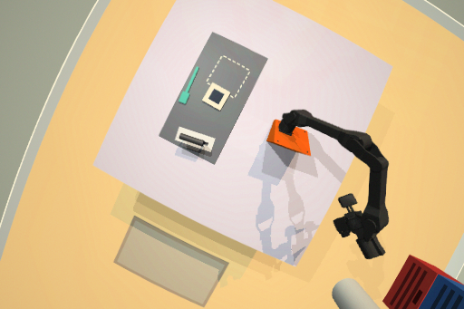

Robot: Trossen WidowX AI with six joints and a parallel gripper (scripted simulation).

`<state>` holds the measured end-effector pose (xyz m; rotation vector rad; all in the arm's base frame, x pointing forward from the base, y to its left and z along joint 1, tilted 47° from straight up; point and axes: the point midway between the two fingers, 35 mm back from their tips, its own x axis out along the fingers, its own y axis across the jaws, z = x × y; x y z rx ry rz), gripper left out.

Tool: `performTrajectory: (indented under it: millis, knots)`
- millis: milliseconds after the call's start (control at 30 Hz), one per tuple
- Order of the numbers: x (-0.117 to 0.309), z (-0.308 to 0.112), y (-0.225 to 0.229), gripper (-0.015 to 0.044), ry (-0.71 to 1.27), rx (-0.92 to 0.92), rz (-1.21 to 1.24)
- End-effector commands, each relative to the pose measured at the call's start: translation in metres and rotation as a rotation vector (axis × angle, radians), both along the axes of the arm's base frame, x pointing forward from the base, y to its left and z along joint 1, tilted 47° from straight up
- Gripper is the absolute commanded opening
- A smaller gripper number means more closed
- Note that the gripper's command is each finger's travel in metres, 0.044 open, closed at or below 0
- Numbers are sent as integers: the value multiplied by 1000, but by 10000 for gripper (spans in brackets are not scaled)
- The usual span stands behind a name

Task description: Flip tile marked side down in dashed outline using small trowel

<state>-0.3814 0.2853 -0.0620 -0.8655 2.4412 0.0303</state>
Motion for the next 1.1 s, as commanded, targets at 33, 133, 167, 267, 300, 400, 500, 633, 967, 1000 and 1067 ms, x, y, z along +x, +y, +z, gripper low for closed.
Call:
performTrajectory:
  millis: [33,133,167,267,300,400,500,633,967,1000,1067]
  knots:
    - [0,0,0,348,0,0,0]
    - [0,0,0,269,0,0,0]
    - [0,0,0,243,0,0,0]
    - [0,0,0,164,0,0,0]
    - [0,0,0,138,0,0,0]
    - [0,0,0,100,0,0,0]
    - [0,0,0,100,0,0,0]
    - [0,0,0,100,0,0,0]
    - [0,0,0,0,0,0,0]
    - [0,0,0,0,0,0,0]
    - [0,0,0,0,0,0,0]
